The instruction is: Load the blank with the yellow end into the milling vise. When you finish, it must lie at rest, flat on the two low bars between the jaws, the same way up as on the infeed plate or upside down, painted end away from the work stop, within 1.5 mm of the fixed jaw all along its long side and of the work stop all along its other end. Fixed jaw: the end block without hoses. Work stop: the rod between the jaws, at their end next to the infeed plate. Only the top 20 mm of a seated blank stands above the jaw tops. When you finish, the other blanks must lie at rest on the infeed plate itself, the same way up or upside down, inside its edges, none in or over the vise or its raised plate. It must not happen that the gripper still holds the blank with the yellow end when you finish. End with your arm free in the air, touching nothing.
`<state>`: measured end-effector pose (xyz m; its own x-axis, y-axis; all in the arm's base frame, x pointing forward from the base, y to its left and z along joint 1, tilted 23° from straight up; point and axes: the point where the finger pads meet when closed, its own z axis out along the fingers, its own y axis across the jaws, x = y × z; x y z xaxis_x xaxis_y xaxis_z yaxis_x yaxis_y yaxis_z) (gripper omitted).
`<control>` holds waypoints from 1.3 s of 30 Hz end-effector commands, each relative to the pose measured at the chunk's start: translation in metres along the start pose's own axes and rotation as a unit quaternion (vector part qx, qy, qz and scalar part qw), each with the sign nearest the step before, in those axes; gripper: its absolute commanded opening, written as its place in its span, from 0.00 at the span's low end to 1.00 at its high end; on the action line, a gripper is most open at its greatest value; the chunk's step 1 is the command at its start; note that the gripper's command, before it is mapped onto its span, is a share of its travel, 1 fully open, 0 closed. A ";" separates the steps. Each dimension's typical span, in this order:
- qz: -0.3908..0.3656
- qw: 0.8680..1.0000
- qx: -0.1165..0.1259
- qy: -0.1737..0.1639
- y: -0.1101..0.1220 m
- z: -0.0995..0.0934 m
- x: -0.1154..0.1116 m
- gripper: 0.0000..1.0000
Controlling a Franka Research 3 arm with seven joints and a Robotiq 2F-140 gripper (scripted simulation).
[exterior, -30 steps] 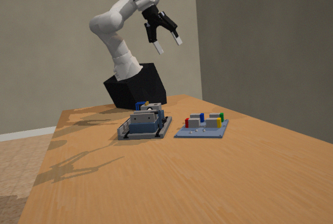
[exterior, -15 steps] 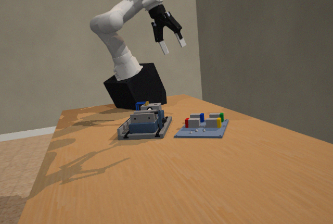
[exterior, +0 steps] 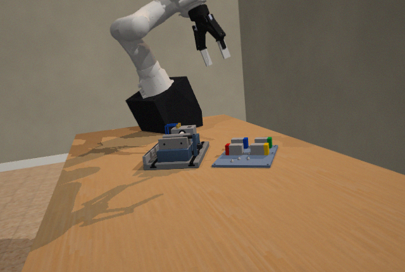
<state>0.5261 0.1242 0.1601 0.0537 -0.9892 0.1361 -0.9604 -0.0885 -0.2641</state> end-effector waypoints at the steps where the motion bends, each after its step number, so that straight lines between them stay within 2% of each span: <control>1: 0.091 0.996 -0.005 0.025 -0.014 0.007 -0.001 1.00; 12: 0.091 0.996 -0.005 0.025 -0.014 0.007 -0.001 1.00; 13: 0.079 0.996 -0.003 0.030 -0.022 0.010 -0.004 1.00; 17: 0.164 0.984 -0.008 0.063 -0.048 0.022 -0.009 1.00; 29: 0.164 0.984 -0.008 0.063 -0.048 0.022 -0.009 1.00; 30: 0.151 0.986 -0.008 0.067 -0.056 0.026 -0.011 1.00; 34: 0.236 0.967 -0.013 0.097 -0.082 0.038 -0.016 1.00; 39: 0.236 0.967 -0.013 0.097 -0.082 0.038 -0.016 1.00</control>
<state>0.6154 0.1438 0.1439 -0.3199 -0.9248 0.2060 -0.9186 0.2495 -0.3066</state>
